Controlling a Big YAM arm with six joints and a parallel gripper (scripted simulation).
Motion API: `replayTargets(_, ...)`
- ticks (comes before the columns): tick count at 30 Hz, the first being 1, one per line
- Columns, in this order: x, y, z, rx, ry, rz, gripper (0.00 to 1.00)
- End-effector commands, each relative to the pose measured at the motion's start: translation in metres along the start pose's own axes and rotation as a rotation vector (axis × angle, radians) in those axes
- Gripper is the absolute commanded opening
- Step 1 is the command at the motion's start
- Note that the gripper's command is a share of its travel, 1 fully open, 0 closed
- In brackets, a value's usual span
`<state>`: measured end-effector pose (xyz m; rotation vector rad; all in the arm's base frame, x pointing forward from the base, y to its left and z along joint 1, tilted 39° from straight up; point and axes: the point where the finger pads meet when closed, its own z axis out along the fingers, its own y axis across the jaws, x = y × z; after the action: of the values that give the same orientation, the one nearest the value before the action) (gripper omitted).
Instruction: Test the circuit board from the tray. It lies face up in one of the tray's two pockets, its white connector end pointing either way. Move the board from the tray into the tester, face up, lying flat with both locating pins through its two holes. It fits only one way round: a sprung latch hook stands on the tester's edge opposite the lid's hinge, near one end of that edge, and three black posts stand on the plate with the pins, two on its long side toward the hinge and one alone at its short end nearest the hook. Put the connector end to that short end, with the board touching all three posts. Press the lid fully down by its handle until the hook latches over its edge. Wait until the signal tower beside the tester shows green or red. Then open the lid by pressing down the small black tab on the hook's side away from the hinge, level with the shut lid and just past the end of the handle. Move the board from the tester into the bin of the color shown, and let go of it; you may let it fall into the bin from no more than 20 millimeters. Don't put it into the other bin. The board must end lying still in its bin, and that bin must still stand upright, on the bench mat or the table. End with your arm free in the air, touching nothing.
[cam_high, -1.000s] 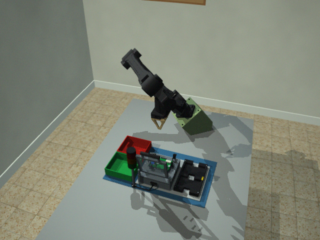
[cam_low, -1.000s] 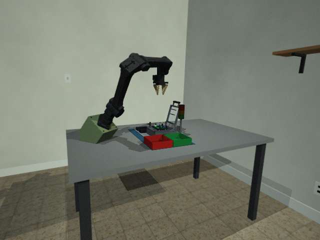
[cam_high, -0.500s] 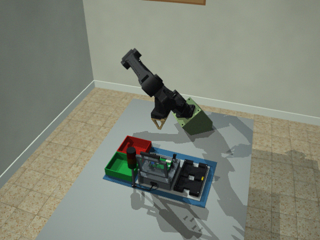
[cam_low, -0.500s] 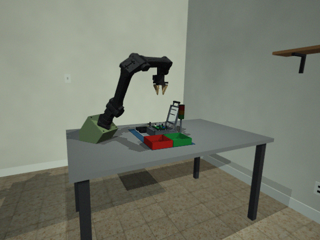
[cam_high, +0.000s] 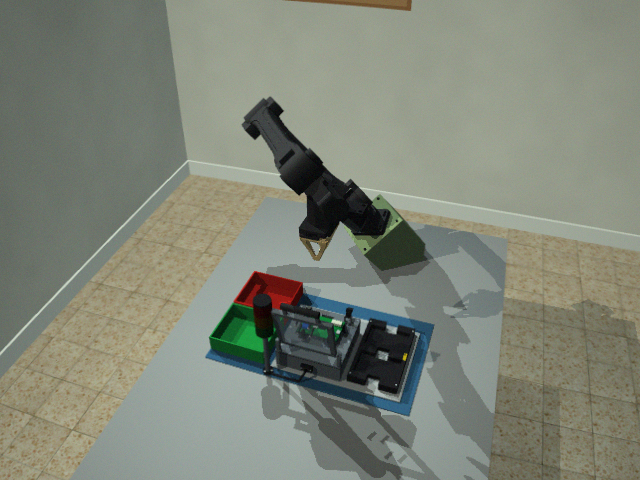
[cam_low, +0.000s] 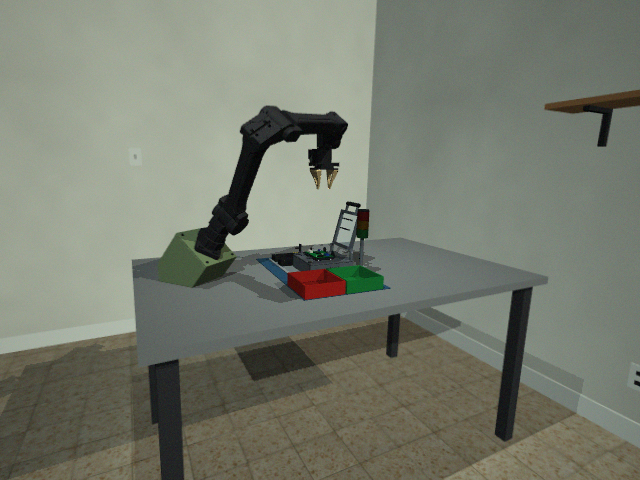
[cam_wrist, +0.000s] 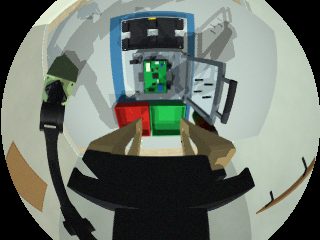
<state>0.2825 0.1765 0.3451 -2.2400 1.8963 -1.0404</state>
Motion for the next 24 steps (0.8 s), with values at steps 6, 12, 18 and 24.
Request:
replayTargets(6,0.002,-0.082,-0.004,0.011,-0.01,0.024,0.48)
replayTargets(12,0.006,-0.122,-0.003,-0.003,0.002,0.009,0.48)
replayTargets(18,0.007,-0.144,-0.003,-0.001,0.002,0.008,0.48)
replayTargets(24,0.003,-0.14,0.006,-0.021,0.014,-0.008,0.48)
